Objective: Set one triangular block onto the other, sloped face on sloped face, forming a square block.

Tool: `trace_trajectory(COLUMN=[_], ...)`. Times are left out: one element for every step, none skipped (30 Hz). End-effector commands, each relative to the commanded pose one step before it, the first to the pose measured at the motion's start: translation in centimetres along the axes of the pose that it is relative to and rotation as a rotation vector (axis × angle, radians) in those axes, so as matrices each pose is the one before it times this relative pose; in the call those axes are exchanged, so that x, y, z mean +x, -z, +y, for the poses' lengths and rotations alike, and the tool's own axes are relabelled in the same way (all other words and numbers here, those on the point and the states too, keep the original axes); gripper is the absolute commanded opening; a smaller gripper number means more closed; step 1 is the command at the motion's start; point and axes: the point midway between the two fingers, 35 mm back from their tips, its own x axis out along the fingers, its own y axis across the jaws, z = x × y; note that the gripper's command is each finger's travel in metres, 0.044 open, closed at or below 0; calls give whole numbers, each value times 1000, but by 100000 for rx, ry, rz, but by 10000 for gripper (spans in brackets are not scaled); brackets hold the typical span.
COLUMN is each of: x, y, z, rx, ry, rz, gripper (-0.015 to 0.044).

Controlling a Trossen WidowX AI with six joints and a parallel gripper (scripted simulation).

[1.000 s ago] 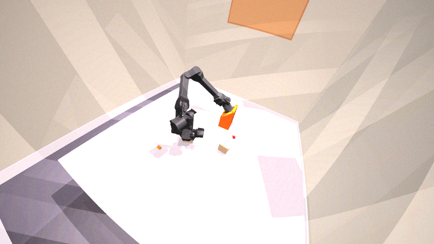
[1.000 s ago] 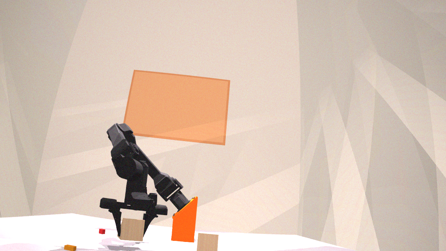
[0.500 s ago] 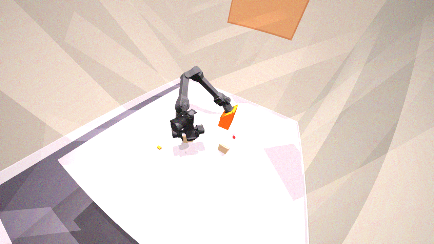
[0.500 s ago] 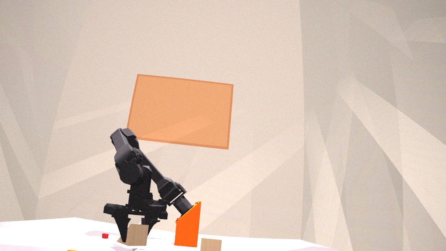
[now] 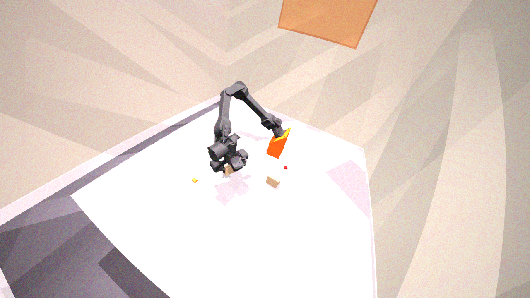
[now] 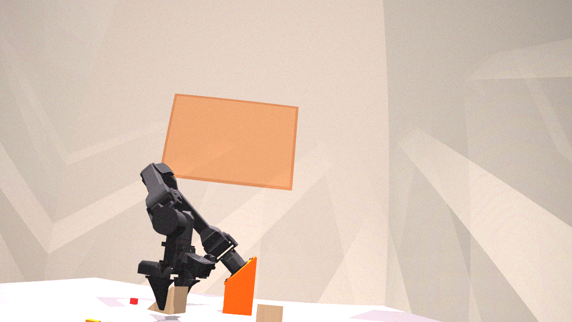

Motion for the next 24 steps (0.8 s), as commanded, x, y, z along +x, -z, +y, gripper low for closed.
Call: trace_trajectory(x=[-12,100,150,159,162,162,162,162,162,161,162,161,161,161,161,161,130,78,26,0,0,0,0,0], y=[24,-3,-3,-3,-3,-2,-1,-1,0,1,1,2,2,3,4,4,4,3,1,0,0,0,0,0], z=[-38,-1,-1,-1,0,0,1,1,2,2,3,4,4,5,5,6,5,3,1,0,0,0,0,0], rx=[-2040,72,107,114,115,115,115,115,115,115,115,114,114,114,114,113,92,55,18,0,0,0,0,0], ry=[355,-25,-37,-38,-38,-38,-37,-37,-36,-36,-35,-34,-34,-33,-33,-32,-26,-15,-5,0,0,0,0,0], rz=[-4,3,4,5,6,7,8,9,9,10,11,12,12,13,14,15,13,8,3,0,0,0,0,0], gripper=[0,0,0,0,0,0,0,0,0,0,0,0,0,0,0,0,0,0,0,0,0,0,0,0])
